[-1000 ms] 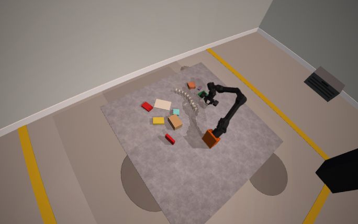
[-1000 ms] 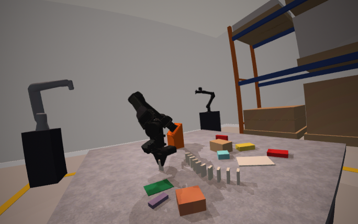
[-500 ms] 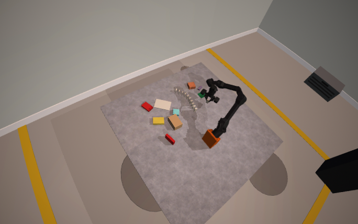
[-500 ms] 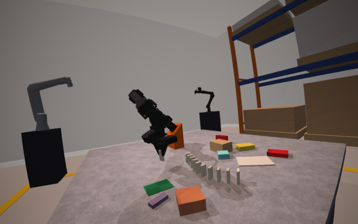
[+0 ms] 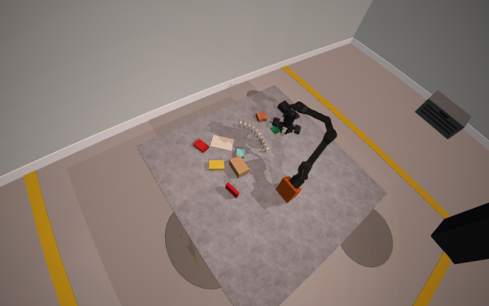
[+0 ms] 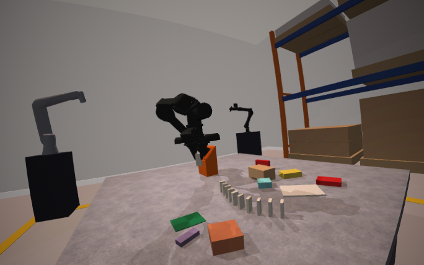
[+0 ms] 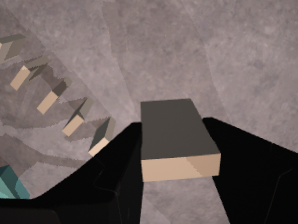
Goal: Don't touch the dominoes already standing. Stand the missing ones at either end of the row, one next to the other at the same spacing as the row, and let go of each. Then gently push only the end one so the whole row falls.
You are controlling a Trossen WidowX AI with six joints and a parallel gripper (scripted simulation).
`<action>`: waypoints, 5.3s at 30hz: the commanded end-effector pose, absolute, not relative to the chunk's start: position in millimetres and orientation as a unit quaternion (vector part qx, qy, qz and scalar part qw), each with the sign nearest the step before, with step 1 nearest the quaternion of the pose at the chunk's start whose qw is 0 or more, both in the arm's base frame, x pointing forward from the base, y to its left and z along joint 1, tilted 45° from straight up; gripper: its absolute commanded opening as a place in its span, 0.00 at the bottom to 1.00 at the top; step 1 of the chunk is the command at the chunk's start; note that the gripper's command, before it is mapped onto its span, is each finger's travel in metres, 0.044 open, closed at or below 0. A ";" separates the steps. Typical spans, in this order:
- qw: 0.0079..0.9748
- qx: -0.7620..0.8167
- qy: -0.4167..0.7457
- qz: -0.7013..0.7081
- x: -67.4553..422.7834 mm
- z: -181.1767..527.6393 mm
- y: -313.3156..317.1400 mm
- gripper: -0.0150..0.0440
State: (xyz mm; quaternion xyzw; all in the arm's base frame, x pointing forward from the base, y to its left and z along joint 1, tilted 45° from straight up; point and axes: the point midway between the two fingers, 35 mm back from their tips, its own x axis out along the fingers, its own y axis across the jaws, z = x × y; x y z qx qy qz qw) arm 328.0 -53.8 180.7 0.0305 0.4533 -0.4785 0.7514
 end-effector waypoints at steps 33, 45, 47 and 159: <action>0.711 -0.230 0.594 -0.298 305.8 14.7 -70.7 0.44; 0.710 -0.231 0.594 -0.299 304.8 10.1 -76.8 0.44; 0.710 -0.231 0.594 -0.299 304.8 10.1 -76.8 0.44; 0.338 -0.666 0.632 0.209 266.8 -7.0 -83.5 0.25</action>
